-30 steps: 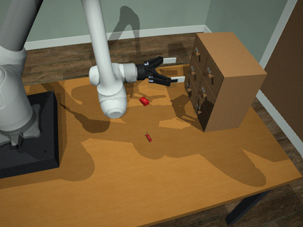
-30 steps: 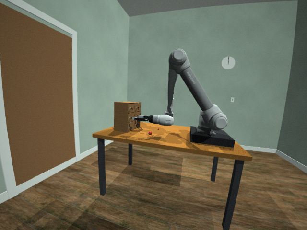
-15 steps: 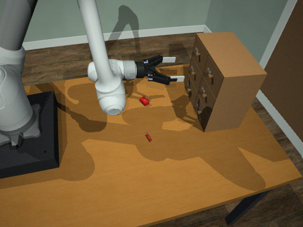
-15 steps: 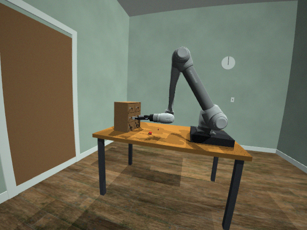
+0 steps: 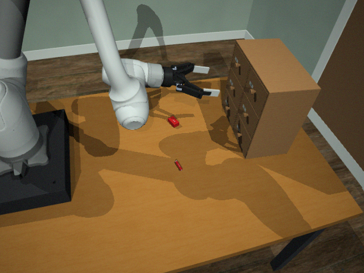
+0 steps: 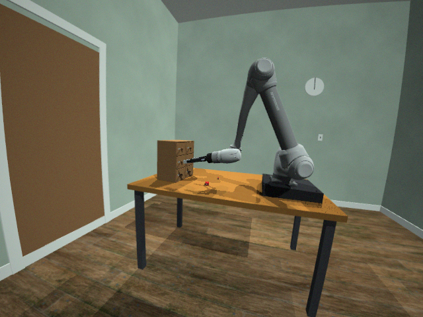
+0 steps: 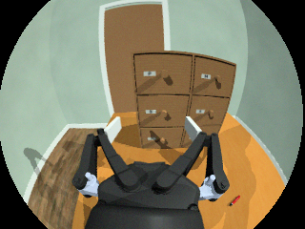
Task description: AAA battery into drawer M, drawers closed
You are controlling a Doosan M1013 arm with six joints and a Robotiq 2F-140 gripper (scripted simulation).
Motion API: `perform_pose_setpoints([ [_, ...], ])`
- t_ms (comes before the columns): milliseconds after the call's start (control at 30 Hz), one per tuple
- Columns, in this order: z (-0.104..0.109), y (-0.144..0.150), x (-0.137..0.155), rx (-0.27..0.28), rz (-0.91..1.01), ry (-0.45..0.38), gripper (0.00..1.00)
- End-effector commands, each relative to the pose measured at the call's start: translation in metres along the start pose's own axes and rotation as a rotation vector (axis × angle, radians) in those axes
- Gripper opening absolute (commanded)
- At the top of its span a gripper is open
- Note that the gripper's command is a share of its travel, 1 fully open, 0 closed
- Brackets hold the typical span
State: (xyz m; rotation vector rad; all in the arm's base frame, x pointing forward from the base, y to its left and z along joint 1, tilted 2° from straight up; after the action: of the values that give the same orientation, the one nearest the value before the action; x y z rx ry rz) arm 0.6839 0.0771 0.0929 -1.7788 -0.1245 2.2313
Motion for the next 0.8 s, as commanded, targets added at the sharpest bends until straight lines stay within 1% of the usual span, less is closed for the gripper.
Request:
perform_pose_setpoints([
  [0, 0.003, -0.001, -0.005, 0.015, 0.000, -0.052, 1.00],
  [133, 0.008, -0.003, -0.012, 0.034, 0.000, -0.121, 1.00],
  [200, 0.008, -0.003, -0.012, 0.034, 0.000, -0.121, 1.00],
  [367, 0.015, -0.006, -0.022, 0.061, 0.001, -0.220, 1.00],
  [600, 0.026, -0.010, -0.037, 0.104, 0.000, -0.380, 1.00],
  [667, 0.027, -0.010, -0.041, 0.113, 0.001, -0.413, 1.00],
  [700, 0.028, -0.011, -0.042, 0.117, 0.001, -0.428, 1.00],
  [767, 0.028, -0.011, -0.042, 0.117, 0.001, -0.428, 1.00],
])
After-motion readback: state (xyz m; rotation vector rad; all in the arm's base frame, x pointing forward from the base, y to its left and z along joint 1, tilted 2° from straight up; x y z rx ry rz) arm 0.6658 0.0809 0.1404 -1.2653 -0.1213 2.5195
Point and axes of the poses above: the point where the finger pads meet when closed, its own z axis back along the fingers, its own y axis across the jaws, x = y × z, the point moved 5 cm from there along z, back along the fingers, and after that the axes turned 15 degrees about -z, right-handed, at the moved point
